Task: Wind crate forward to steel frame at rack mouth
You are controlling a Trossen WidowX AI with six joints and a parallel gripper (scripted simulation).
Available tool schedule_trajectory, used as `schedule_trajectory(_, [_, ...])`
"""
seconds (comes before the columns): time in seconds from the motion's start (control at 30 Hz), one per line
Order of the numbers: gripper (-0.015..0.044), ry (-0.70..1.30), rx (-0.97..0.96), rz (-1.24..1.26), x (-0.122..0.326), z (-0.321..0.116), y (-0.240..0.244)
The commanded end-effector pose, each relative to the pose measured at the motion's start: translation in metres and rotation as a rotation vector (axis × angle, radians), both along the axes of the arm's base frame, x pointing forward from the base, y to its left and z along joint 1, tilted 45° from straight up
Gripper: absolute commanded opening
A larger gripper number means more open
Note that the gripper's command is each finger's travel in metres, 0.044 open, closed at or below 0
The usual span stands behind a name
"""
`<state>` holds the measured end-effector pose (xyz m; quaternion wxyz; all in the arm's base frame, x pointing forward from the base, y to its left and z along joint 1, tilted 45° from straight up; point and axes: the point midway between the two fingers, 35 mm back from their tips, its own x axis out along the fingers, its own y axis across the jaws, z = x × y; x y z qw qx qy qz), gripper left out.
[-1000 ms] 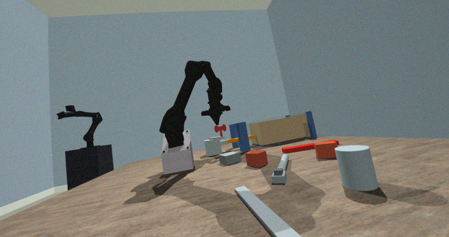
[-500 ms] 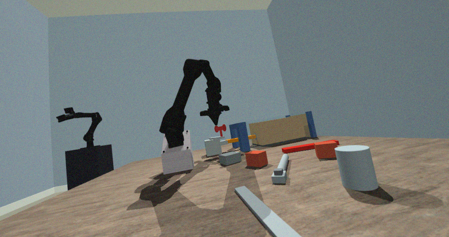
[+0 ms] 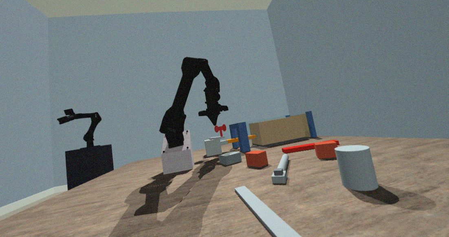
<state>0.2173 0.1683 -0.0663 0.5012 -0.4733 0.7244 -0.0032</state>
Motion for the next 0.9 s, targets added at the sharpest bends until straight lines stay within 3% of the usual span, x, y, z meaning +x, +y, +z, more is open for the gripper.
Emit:
schedule_trajectory(0.0, [0.0,0.005,-0.005,-0.004,-0.002,0.003,0.001])
schedule_trajectory(0.2, [0.0,0.006,-0.005,-0.004,0.003,0.034,0.033])
schedule_trajectory(0.37, [0.0,0.006,-0.005,-0.004,0.003,0.036,0.035])
schedule_trajectory(0.57, [0.0,0.004,-0.004,-0.004,0.016,-0.007,0.021])
schedule_trajectory(0.87, [0.0,0.004,-0.004,-0.004,0.017,-0.011,0.019])
